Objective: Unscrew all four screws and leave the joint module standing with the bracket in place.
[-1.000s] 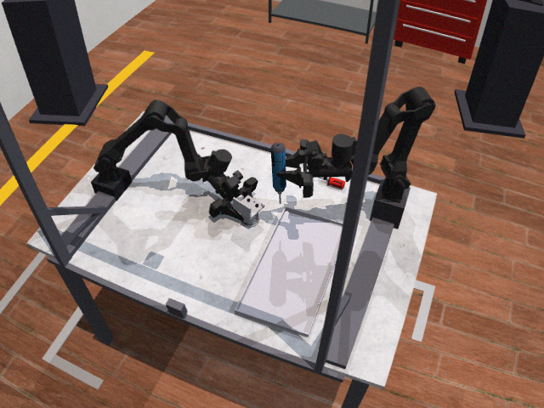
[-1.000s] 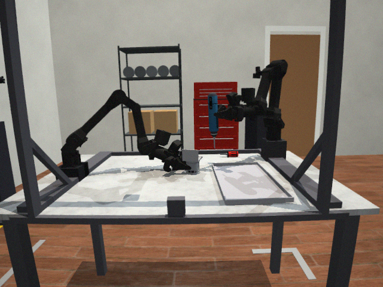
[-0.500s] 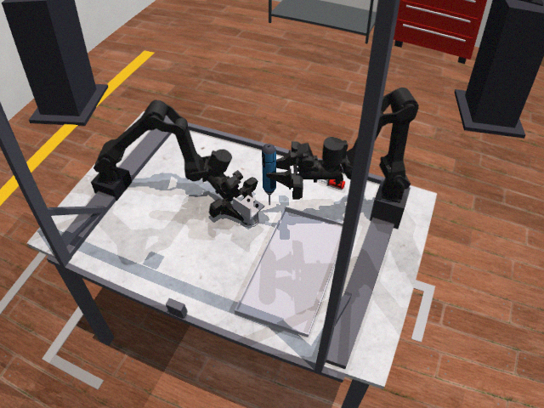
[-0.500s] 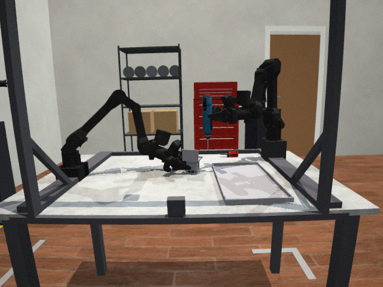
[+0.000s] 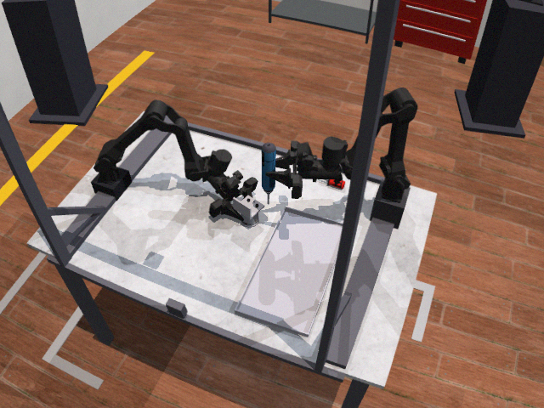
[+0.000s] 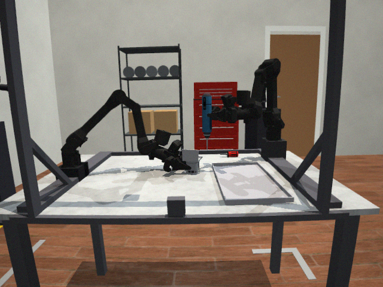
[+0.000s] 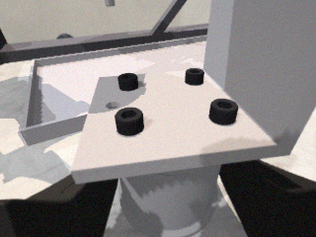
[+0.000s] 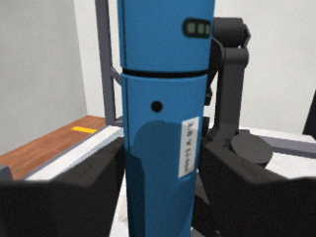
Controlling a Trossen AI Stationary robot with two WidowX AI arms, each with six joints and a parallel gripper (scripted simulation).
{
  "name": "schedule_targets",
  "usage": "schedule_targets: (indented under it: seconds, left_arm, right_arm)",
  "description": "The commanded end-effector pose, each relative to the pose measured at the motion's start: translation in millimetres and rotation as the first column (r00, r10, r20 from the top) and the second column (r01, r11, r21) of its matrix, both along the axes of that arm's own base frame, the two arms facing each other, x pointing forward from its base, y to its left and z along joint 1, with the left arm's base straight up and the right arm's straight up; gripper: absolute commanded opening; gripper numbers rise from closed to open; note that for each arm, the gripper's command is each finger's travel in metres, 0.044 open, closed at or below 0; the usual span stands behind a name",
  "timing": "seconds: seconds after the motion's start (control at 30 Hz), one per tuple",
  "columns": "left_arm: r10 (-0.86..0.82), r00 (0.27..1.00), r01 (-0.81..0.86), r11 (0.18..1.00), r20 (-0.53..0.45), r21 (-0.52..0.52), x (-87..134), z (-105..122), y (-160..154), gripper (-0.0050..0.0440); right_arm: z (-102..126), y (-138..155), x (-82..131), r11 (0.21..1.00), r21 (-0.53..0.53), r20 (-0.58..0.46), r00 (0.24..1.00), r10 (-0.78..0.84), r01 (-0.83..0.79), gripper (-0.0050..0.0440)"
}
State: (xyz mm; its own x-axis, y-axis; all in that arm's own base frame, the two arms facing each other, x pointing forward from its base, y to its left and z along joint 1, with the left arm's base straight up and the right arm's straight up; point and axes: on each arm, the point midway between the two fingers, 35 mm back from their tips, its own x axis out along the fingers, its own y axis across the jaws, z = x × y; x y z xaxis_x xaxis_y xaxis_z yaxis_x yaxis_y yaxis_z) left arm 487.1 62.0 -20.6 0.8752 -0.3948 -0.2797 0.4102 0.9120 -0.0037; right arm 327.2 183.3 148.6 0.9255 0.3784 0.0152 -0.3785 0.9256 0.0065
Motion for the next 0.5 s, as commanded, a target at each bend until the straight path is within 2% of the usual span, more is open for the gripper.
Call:
schedule_targets:
  seconds: [0.0,0.2,0.47]
  left_arm:
    - [-0.003,0.999,0.003,1.000,0.034,0.011,5.4,14.5,0.9,0.0243]
    - [-0.003,0.999,0.003,1.000,0.034,0.011,5.4,14.5,0.9,0.0243]
    - [-0.003,0.999,0.003,1.000,0.034,0.011,5.4,14.5,0.9,0.0243]
  right_arm:
    - [20.8,4.1,4.3,0.999,0.044,0.052,0.999,0.005,-0.008,0.0160]
    - [16.6,7.3,9.9,0.999,0.038,0.044,0.999,0.009,-0.010,0.0160]
    - [13.5,20.4,34.7,0.999,0.037,0.042,0.999,0.008,-0.010,0.0160]
